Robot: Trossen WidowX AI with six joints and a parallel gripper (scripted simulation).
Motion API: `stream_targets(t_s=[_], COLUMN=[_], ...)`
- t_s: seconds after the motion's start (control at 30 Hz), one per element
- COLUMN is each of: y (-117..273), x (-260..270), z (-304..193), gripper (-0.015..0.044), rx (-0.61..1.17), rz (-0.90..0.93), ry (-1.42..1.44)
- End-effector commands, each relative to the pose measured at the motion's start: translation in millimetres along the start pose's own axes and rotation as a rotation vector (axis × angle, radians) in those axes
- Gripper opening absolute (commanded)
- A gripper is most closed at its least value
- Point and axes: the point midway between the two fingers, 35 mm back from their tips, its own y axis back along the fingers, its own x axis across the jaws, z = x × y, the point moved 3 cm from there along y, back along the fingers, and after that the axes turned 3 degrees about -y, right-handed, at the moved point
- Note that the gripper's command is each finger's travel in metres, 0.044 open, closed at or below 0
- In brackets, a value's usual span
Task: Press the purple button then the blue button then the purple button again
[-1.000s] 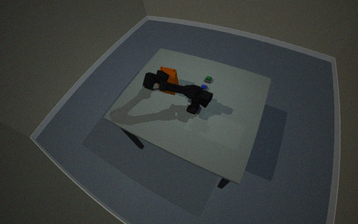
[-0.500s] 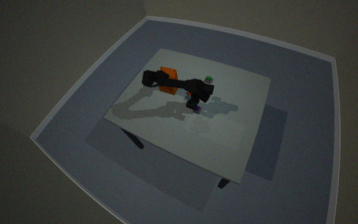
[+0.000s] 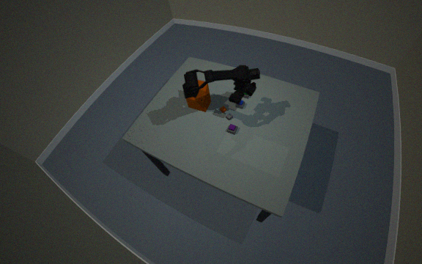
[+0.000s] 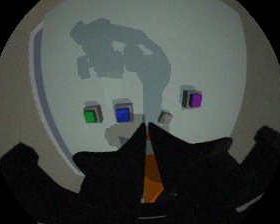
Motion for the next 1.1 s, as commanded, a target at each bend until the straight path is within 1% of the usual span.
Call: stream_targets(t_s=[0.0, 0.23, 0.27, 0.33, 0.4, 0.57, 1.07], y=[-3.9, -7.8, -18.4, -52.9, -66.3, -67.4, -91.8], x=[49.3, 52.9, 53.1, 52.1, 50.9, 50.9, 50.3], z=[-24.8, -26.6, -25.9, -26.0, -27.0, -27.0, -26.9], gripper=[0.0020, 0.0020, 0.0020, 0.0020, 0.0020, 0.0020, 0.0020], rx=[0.003, 0.003, 0.002, 0.002, 0.002, 0.002, 0.001], rz=[-0.016, -0.017, -0.017, -0.018, -0.020, -0.020, -0.021], ry=[0.001, 0.001, 0.001, 0.000, 0.000, 0.000, 0.000])
